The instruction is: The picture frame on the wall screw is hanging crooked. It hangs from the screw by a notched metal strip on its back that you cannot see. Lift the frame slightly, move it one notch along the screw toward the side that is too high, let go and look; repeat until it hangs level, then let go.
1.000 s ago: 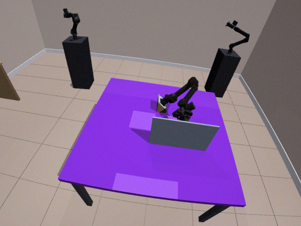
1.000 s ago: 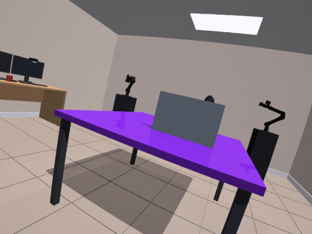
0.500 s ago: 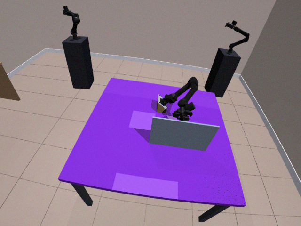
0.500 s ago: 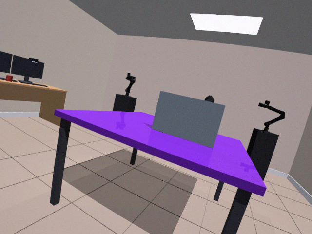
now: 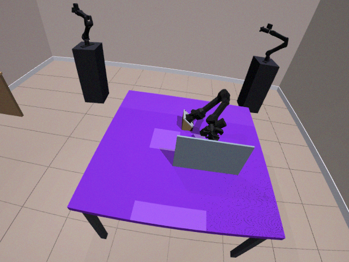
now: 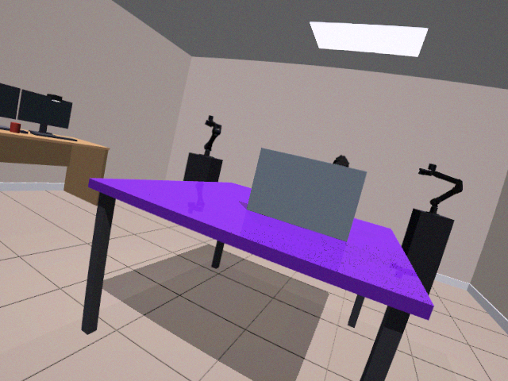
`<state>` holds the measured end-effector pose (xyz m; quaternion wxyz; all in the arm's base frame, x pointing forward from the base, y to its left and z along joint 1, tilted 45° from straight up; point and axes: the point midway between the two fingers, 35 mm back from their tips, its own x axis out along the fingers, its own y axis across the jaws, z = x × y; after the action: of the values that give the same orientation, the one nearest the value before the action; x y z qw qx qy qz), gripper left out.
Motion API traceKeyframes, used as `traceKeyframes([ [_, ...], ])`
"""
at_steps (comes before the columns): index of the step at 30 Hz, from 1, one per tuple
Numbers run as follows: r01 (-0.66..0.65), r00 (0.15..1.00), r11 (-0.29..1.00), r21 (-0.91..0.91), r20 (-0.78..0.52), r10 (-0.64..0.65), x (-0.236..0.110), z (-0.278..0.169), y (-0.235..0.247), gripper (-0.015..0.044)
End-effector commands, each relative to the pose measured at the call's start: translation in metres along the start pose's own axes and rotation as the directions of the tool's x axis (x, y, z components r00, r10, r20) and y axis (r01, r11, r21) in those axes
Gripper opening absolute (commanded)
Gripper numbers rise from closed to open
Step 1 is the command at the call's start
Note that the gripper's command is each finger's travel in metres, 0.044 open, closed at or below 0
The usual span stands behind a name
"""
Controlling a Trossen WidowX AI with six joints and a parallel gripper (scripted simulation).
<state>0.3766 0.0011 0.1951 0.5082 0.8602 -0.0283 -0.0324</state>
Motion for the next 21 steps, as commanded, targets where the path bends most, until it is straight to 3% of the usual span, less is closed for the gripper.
traceKeyframes([
  [1,-0.004,1.0,1.0,-0.003,0.0,0.004,-0.0001,-0.0001,0.0026,0.0],
  [21,-0.004,1.0,1.0,-0.003,0.0,0.004,-0.0001,-0.0001,0.0091,0.0],
])
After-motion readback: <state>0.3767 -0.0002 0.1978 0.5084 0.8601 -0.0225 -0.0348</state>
